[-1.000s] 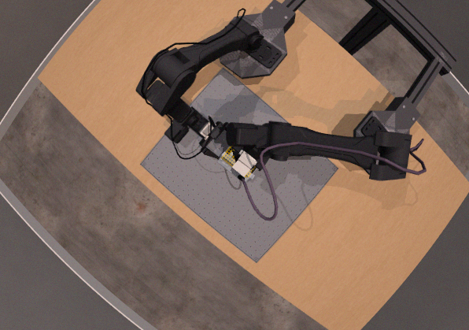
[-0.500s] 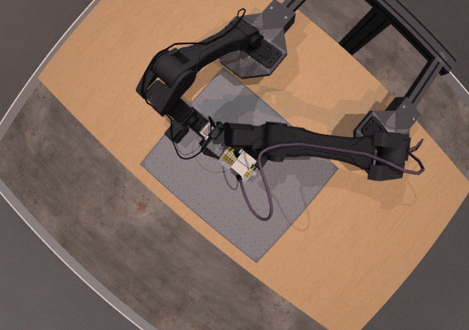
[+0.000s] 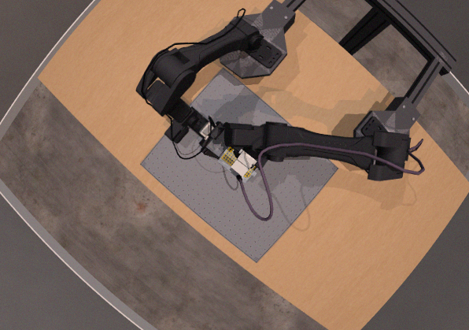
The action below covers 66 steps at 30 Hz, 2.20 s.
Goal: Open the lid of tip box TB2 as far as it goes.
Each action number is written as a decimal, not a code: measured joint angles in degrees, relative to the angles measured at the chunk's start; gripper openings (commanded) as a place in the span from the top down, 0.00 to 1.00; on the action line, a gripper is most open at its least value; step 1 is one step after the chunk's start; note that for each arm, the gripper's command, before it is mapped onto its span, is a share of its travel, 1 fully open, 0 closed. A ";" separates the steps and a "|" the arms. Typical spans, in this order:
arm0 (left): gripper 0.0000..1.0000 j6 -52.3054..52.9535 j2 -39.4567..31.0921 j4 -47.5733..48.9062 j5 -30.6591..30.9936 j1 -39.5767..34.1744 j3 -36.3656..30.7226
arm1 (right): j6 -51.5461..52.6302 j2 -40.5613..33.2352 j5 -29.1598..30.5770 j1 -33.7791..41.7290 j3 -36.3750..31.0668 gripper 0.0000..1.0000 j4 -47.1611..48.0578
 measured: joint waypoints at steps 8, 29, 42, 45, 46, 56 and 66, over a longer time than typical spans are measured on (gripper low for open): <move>0.88 -0.02 0.02 1.42 -1.62 0.57 0.50 | -0.02 0.00 -0.11 0.00 0.00 0.16 0.00; 0.88 4.20 4.44 -5.73 1.27 3.93 11.41 | 0.13 0.00 0.09 -0.11 0.00 0.16 0.26; 0.62 4.50 4.44 -6.01 1.31 3.93 11.52 | 0.13 0.00 0.09 -0.11 0.00 0.16 0.24; 0.62 4.50 4.44 -6.01 1.25 3.96 11.52 | 0.15 0.00 0.07 -0.11 0.00 0.16 0.24; 0.62 4.50 4.42 -5.99 1.25 3.93 11.50 | 0.15 0.00 0.07 -0.11 0.00 0.16 0.24; 0.62 4.46 1.40 -5.86 1.01 3.96 10.99 | 0.15 0.00 0.07 -0.11 0.00 0.16 0.24; 0.62 3.13 0.26 -8.37 0.52 2.47 10.99 | 0.15 0.00 0.07 -0.11 0.00 0.16 0.24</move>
